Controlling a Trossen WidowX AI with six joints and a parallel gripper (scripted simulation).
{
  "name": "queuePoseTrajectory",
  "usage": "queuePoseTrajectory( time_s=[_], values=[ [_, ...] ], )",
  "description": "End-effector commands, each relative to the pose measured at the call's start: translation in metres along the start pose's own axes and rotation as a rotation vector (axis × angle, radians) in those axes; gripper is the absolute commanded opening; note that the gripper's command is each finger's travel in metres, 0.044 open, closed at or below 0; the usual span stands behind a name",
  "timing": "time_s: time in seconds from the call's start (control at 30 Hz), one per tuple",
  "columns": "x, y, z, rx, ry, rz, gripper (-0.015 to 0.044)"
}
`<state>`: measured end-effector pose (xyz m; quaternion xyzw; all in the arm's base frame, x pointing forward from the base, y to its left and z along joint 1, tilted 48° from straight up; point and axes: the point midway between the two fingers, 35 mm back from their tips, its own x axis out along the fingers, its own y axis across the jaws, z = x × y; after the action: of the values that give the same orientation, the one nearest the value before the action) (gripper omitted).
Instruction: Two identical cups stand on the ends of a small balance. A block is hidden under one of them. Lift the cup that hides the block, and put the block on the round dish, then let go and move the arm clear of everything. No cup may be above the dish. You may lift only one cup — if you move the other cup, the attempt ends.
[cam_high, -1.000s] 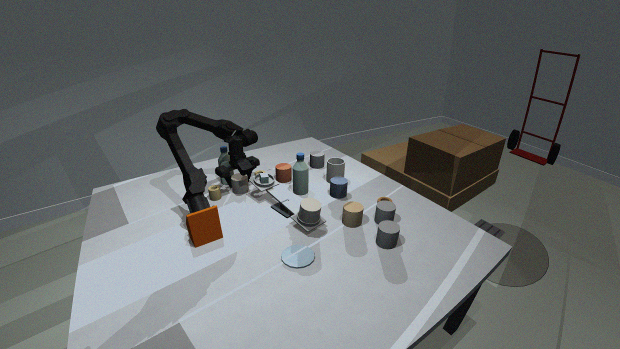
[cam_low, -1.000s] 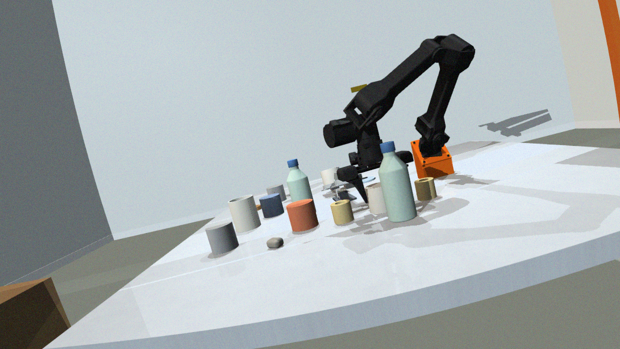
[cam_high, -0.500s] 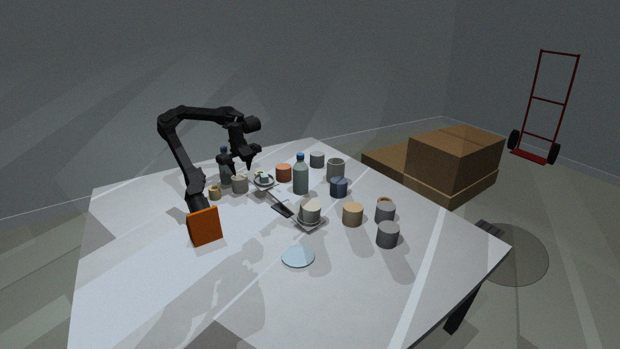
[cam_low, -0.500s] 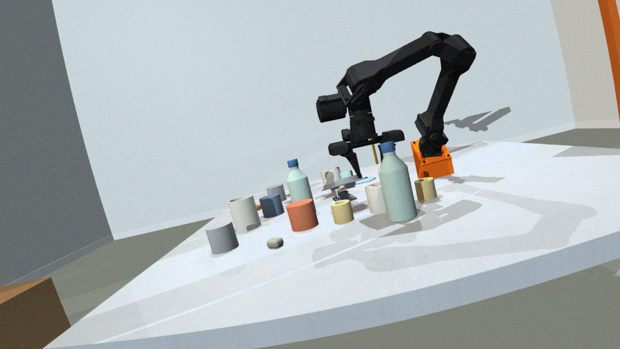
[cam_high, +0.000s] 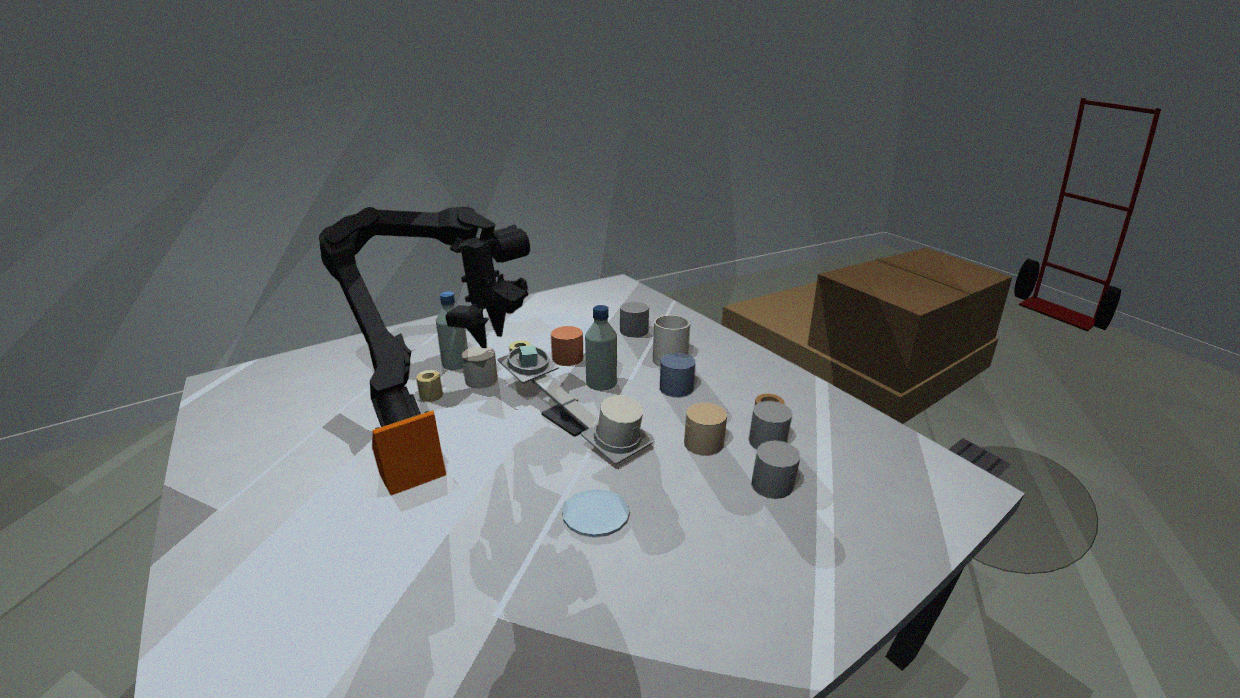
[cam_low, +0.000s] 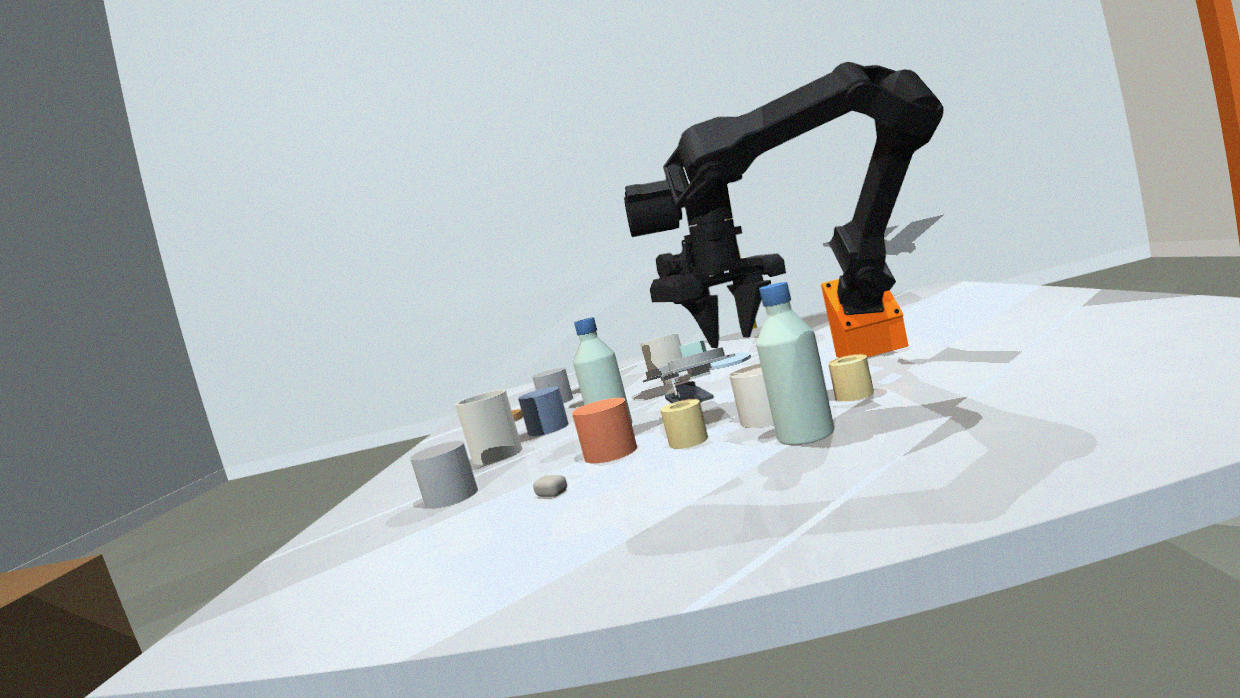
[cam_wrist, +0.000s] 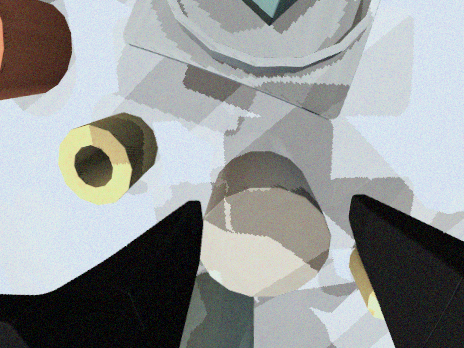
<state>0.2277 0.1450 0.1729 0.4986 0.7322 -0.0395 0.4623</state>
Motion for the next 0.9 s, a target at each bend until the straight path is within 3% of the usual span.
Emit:
queuePoseTrajectory(
  time_s=[0.0,0.87],
  values=[
    [-0.002,0.001,0.007,-0.100,-0.005,-0.006,0.0260],
    [-0.016,-0.003,0.051,-0.944,-0.002,-0.016,0.0260]
  ],
)
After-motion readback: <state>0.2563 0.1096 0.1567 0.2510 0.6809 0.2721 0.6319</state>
